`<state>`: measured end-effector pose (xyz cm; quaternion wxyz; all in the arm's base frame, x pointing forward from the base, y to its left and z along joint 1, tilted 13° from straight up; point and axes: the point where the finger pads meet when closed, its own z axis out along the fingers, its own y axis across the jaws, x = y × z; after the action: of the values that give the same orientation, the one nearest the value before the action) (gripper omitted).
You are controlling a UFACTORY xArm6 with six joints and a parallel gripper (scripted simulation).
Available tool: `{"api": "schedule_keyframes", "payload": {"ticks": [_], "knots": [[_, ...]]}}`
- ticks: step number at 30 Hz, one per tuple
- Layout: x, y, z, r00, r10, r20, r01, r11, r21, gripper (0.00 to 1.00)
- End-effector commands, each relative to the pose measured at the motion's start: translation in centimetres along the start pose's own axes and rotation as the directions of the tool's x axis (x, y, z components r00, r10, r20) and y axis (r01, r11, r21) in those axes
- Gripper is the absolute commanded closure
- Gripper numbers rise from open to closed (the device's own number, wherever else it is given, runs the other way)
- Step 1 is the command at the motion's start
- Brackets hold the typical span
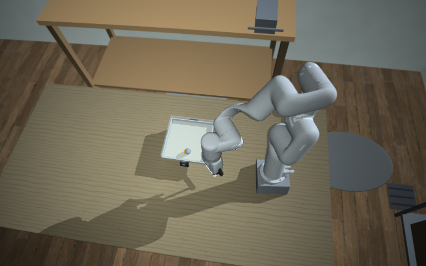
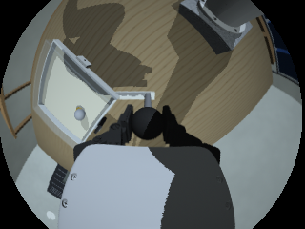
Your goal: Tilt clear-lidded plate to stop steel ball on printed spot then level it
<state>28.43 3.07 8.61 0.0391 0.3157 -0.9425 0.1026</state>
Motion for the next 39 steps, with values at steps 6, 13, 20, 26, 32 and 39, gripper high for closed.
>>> {"api": "schedule_keyframes", "payload": {"ticks": [6, 13, 20, 26, 32, 39], "knots": [[-0.07, -0.19, -0.37, 1.0, 0.0, 0.001, 0.0, 1.0, 0.001, 1.0], [-0.05, -0.24, -0.48, 1.0, 0.0, 0.001, 0.0, 1.0, 0.001, 1.0], [-0.2, -0.21, -0.41, 1.0, 0.0, 0.001, 0.0, 1.0, 0.001, 1.0], [-0.31, -0.16, -0.31, 1.0, 0.0, 0.001, 0.0, 1.0, 0.001, 1.0], [-0.32, -0.16, -0.3, 1.0, 0.0, 0.001, 0.0, 1.0, 0.001, 1.0], [0.13, -0.11, -0.19, 1.0, 0.0, 0.001, 0.0, 1.0, 0.001, 1.0]]}}
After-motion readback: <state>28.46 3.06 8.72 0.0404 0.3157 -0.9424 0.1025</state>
